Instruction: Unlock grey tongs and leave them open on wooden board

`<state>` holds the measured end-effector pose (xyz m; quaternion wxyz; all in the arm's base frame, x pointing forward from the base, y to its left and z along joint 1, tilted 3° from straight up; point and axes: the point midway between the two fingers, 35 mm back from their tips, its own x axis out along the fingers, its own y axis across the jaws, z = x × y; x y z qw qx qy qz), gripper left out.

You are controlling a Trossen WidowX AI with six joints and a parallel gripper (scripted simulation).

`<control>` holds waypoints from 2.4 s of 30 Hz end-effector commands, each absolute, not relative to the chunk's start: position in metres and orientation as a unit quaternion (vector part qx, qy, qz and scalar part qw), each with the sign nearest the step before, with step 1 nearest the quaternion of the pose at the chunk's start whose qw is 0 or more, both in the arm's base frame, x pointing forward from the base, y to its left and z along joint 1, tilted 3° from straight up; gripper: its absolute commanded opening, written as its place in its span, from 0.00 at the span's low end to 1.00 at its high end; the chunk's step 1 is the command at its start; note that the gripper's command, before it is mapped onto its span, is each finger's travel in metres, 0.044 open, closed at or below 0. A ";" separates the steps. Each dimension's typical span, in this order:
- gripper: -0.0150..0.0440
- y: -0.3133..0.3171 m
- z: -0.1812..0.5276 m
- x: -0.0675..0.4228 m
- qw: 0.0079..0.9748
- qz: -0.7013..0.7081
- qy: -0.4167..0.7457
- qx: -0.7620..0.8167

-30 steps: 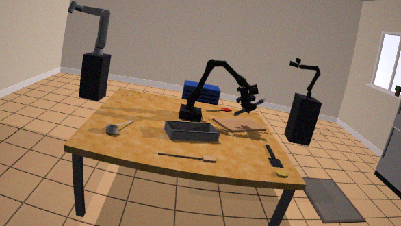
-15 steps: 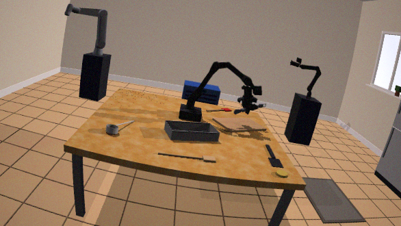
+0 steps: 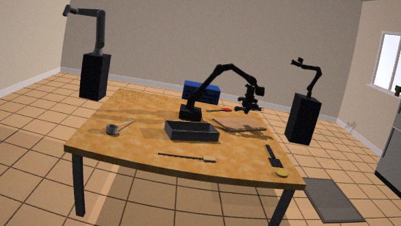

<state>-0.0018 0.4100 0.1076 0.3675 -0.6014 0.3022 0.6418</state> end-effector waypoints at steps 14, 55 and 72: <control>0.00 0.411 0.108 -0.002 0.362 0.626 0.302 -0.621; 0.00 0.415 0.048 0.000 0.362 0.626 0.304 -0.620; 0.71 0.415 0.049 -0.001 0.360 0.626 0.305 -0.620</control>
